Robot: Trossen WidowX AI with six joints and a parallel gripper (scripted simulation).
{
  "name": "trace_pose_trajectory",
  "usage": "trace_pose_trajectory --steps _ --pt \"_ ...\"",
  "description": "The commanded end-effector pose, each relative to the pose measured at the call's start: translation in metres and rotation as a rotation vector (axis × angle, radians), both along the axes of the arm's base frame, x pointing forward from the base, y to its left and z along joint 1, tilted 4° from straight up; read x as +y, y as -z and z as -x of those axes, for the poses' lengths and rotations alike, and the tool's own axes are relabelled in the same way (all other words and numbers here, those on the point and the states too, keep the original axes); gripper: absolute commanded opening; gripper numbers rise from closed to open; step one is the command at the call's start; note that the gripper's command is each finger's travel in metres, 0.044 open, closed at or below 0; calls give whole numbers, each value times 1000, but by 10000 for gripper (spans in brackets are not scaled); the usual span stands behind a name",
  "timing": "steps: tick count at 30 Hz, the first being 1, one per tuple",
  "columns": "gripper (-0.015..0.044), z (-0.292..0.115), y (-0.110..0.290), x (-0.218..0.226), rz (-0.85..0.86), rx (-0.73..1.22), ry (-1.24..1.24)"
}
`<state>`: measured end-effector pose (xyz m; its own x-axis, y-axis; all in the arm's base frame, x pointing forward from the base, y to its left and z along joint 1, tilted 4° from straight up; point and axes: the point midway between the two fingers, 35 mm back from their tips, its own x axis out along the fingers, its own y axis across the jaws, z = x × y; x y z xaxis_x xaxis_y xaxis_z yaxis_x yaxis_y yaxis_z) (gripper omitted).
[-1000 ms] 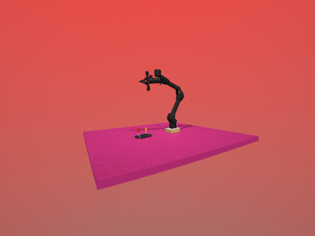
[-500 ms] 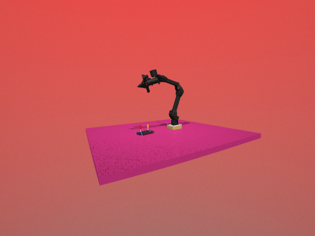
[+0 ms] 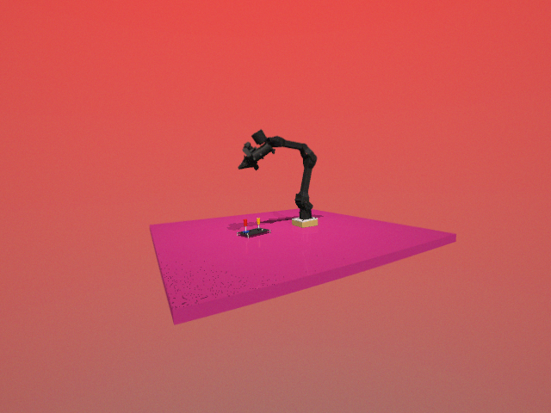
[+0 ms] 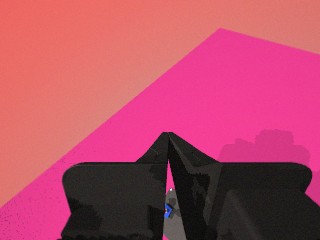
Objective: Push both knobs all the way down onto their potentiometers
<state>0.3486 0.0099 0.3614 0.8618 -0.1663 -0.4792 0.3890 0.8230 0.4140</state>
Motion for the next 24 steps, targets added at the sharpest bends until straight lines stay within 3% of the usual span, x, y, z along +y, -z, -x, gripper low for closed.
trace_pose_trajectory --steps 1,24 --pt "0 -3 21 6 67 91 -67" --pt "0 2 136 36 390 594 -568"
